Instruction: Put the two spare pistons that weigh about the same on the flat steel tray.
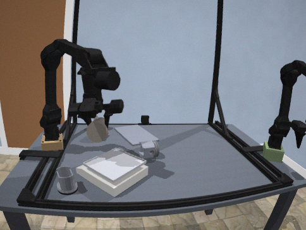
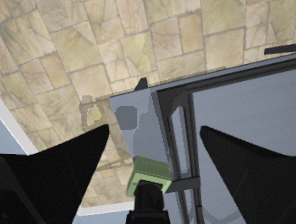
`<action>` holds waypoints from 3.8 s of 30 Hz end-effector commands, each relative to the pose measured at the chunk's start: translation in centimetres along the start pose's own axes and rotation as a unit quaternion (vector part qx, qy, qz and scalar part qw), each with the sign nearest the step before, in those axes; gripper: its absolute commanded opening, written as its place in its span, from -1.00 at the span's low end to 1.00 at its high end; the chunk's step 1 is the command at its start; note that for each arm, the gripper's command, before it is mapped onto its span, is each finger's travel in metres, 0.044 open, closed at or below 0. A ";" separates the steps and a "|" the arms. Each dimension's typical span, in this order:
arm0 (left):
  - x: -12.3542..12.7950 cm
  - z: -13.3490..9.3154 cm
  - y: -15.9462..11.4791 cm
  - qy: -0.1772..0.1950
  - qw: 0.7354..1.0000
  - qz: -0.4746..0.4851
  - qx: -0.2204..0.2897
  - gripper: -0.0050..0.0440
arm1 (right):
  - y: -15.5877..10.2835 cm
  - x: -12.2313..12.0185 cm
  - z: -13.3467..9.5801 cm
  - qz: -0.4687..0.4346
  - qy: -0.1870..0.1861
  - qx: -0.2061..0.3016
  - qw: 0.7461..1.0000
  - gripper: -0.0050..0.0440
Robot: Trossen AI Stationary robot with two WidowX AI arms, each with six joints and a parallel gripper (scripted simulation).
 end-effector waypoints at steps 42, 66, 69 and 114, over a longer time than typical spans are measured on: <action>0.0 0.0 0.0 -0.001 1.000 0.001 0.001 1.00 | -0.8 0.7 -0.2 -0.490 -0.081 -0.006 0.868 -0.15; 0.0 0.0 0.0 -0.001 1.000 0.001 0.001 1.00 | -11.8 1.1 0.9 -0.720 -0.084 0.017 0.689 -0.15; 0.0 0.0 0.0 -0.001 1.000 0.001 0.001 1.00 | -12.8 1.2 1.1 -0.738 -0.084 0.019 0.670 -0.15; 0.0 0.0 0.0 -0.001 1.000 0.001 0.001 1.00 | -20.1 1.9 3.1 -0.888 -0.194 0.054 0.414 -0.15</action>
Point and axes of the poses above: on each arm, the point midway between the two fingers, 35 mm back from their tips, its own z axis out along the fingers, its own x axis across the jaws, y = z × x, the point moved 6 cm from there along -z, back along the fingers, and after that the axes turned 12 degrees about -z, right-handed, at the moved point
